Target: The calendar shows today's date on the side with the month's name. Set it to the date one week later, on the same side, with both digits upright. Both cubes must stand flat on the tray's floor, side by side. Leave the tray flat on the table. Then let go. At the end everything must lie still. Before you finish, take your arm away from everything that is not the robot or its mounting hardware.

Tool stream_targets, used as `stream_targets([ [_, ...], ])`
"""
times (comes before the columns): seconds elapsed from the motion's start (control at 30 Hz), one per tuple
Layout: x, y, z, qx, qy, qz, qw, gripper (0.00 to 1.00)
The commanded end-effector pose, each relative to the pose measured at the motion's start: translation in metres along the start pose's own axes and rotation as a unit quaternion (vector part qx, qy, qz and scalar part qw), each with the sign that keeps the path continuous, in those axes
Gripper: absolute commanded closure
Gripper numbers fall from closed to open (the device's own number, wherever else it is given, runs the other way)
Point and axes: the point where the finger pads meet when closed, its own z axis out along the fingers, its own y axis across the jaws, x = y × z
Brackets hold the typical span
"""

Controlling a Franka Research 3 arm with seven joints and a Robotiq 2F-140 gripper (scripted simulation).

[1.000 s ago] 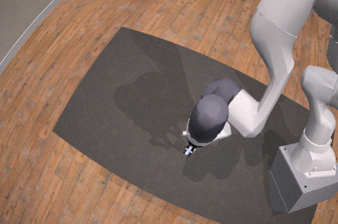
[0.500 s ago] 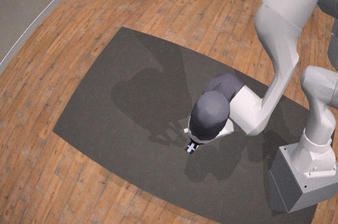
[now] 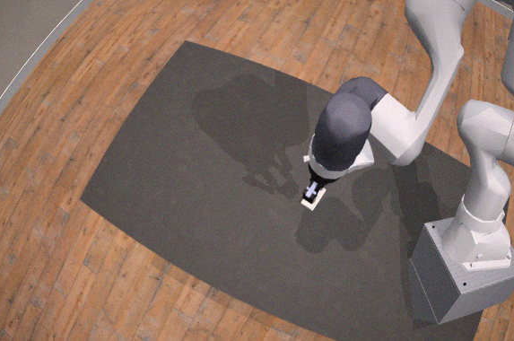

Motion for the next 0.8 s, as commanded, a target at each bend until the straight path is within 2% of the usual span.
stream_targets([
  [0.0,0.001,-0.012,-0.001,0.012,-0.005,-0.009,1.000,0.84],
  [0.43,0.001,-0.012,0.003,0.012,-0.005,-0.009,1.000,0.84],
  [0.77,0.001,-0.013,0.028,0.013,-0.005,-0.009,1.000,0.84],
])
